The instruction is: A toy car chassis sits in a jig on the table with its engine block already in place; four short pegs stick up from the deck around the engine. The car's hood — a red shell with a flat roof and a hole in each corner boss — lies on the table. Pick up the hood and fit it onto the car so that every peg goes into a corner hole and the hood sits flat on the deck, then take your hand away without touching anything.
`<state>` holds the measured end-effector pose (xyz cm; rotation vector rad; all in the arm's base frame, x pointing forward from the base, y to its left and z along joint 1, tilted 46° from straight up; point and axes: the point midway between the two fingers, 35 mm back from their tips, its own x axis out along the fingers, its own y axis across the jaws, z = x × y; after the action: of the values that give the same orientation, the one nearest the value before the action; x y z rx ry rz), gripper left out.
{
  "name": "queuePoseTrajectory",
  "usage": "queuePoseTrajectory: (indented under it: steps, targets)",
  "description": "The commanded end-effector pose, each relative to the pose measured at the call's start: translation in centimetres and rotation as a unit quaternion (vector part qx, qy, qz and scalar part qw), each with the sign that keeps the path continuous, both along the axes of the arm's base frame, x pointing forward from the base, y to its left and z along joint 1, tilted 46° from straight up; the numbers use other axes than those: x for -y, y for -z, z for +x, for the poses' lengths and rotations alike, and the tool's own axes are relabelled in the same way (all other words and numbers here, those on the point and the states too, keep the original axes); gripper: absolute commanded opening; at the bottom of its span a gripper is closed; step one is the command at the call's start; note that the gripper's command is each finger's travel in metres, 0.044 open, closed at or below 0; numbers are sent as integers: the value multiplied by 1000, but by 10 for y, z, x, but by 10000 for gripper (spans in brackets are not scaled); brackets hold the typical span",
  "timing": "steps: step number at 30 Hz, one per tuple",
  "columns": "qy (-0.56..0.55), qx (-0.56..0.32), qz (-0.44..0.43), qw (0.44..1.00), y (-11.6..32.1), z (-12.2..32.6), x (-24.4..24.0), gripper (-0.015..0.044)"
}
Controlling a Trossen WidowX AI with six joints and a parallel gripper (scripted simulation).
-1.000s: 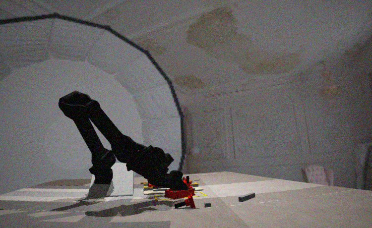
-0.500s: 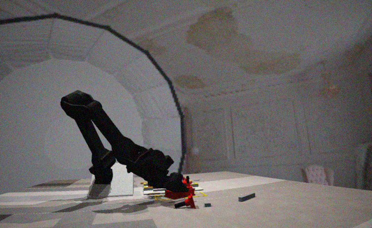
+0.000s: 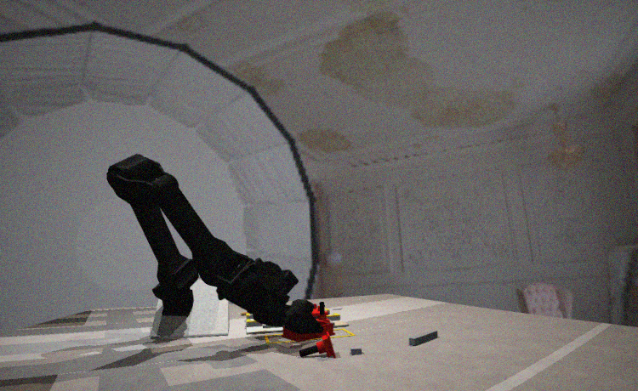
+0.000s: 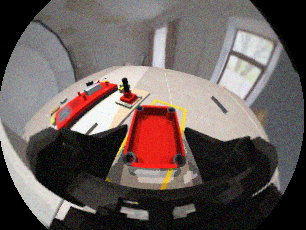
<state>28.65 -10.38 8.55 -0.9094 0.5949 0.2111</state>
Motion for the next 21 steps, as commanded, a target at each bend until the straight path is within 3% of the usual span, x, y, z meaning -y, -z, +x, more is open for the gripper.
queuePoseTrajectory:
  steps: [1, 3, 14, 21]
  targets:
    - [0, 0, 0, 1000, 0, 0, 0, 414]
    - [0, 0, 0, 1000, 0, 0, 0, 361]
    - [0, 0, 0, 1000, 0, 0, 0, 288]
    - [-1, -1, 0, 1000, -11, 2, -12, 104]
